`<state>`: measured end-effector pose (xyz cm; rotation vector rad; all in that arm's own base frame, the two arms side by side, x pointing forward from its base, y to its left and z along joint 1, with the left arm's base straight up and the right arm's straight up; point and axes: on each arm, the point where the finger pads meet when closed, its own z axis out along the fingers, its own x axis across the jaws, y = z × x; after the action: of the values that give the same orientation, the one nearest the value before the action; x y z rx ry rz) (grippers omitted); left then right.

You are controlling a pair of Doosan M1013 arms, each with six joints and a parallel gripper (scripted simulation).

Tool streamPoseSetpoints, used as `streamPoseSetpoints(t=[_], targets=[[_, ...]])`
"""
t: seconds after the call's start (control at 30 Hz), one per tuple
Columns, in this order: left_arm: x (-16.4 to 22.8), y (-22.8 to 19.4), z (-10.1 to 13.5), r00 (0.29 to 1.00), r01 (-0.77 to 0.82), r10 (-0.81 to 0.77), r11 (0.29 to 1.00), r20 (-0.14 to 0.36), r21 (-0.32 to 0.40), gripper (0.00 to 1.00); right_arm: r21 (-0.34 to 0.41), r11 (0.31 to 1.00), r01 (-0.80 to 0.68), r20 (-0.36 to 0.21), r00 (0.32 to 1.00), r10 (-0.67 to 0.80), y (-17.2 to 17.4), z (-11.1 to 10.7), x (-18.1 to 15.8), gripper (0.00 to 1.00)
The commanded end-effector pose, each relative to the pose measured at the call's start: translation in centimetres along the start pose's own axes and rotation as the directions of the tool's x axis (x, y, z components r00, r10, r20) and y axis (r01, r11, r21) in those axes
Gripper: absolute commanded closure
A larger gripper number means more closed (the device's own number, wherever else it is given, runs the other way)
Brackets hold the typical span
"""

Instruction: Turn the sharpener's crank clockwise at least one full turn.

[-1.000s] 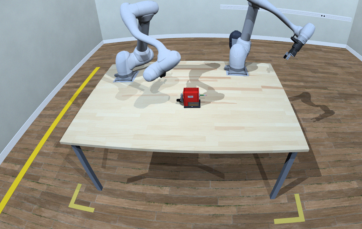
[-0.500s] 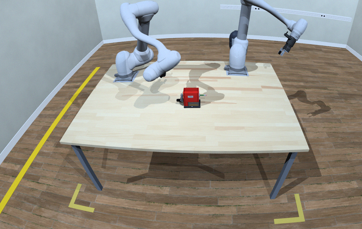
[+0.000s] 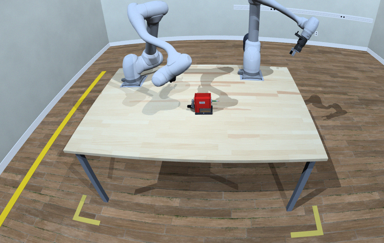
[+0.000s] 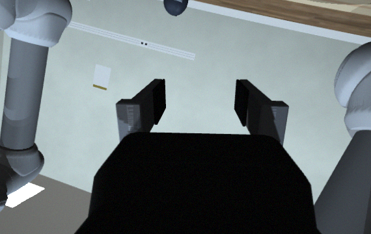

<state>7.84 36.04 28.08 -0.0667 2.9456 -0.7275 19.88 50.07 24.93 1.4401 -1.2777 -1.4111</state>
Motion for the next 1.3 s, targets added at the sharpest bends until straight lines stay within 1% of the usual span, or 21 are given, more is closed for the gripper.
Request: streamPoseSetpoints(t=[0.0, 0.4, 0.47, 0.9, 1.27], targets=[[1.8, -0.5, 0.2, 1.0, 0.005, -0.005, 1.0, -0.015, -0.011, 0.0, 0.001, 1.0, 0.002, 0.0, 1.0, -0.002, 0.1, 0.0, 0.0, 0.0], [6.8, -2.3, 1.2, 0.998, 0.019, -0.022, 0.999, -0.061, -0.035, 0.0, 0.001, 1.0, 0.002, 0.0, 1.0, -0.002, 0.1, 0.0, 0.0, 0.0], [6.8, -2.3, 1.2, 0.998, 0.019, -0.022, 0.999, -0.061, -0.035, 0.0, 0.001, 1.0, 0.002, 0.0, 1.0, -0.002, 0.1, 0.0, 0.0, 0.0], [10.1, -3.7, 2.0, 0.995, 0.029, -0.033, 0.998, -0.093, -0.047, 0.0, 0.001, 1.0, 0.002, 0.0, 1.0, -0.002, 0.1, 0.0, 0.0, 0.0], [11.2, -4.2, 2.3, 0.994, 0.032, -0.037, 0.998, -0.104, -0.051, 0.0, 0.001, 1.0, 0.002, 0.0, 1.0, -0.002, 0.1, 0.0, 0.0, 0.0]])
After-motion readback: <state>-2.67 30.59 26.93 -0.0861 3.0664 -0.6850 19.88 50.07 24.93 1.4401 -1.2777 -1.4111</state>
